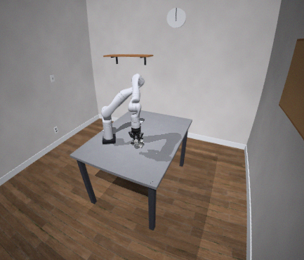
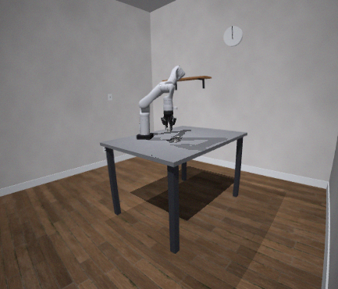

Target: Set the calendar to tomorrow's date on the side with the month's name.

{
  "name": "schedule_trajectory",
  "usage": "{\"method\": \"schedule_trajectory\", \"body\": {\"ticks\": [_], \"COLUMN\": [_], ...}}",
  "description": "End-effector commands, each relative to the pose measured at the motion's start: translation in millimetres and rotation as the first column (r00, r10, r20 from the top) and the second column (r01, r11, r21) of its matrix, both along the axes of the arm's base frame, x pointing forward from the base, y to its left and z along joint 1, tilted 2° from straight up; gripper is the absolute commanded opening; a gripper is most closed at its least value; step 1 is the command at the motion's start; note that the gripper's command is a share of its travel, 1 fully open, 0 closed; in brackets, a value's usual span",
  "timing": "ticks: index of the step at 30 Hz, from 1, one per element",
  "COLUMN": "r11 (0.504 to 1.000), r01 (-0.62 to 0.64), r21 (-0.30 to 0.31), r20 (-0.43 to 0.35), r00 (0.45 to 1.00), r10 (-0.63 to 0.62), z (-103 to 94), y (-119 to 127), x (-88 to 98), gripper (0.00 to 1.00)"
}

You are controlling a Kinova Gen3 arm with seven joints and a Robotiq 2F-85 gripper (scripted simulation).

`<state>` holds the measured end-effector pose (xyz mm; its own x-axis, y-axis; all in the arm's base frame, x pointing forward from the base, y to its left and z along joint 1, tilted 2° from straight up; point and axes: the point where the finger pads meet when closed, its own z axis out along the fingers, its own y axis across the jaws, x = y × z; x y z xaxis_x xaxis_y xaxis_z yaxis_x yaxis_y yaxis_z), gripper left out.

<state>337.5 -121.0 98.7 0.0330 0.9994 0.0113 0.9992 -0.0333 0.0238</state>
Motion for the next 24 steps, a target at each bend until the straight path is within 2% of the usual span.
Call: {"method": "schedule_trajectory", "body": {"ticks": [1,11,18,24], "r11": [1.000,1.000,1.000,1.000], "r01": [0.000,0.000,0.000,0.000], "r21": [0.000,0.000,0.000,0.000], "r20": [0.001,0.001,0.001,0.001], "r00": [1.000,1.000,1.000,1.000], "r10": [0.000,0.000,0.000,0.000], "z": [0.4,-0.1,-7.6,-30.2], "y": [-0.1,-0.1,-0.1,0.1], "x": [0.3,0.3,0.5,1.0], "gripper": [0.28,0.28,0.28,0.28]}}
